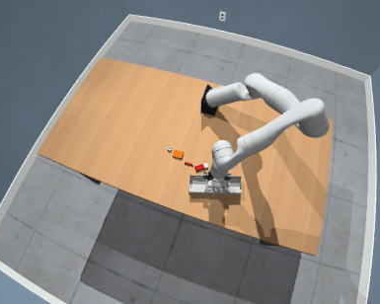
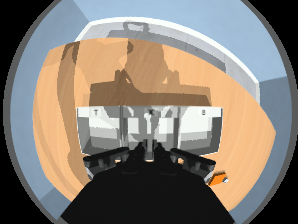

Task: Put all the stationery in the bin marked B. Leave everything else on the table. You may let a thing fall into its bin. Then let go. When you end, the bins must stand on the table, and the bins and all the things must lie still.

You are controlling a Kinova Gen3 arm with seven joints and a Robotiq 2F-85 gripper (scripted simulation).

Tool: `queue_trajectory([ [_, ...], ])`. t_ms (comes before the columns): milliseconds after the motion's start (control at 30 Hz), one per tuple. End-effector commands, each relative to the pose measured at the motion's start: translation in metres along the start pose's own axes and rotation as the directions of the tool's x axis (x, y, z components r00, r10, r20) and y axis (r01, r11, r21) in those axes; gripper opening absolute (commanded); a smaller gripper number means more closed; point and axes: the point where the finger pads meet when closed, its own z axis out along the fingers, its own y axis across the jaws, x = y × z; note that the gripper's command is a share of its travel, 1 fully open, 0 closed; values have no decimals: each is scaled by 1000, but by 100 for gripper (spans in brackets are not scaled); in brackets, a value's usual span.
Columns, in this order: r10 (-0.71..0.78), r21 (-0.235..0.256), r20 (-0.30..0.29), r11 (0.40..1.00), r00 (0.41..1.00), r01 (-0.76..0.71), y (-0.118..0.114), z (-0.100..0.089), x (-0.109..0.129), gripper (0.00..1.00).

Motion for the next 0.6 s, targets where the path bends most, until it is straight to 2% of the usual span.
queue_trajectory([
  [0, 1, 0, -1, 1000, 1000, -1, 0, 1, 0, 9],
  [567, 0, 0, 1, 1000, 1000, 0, 0, -19, 0, 9],
])
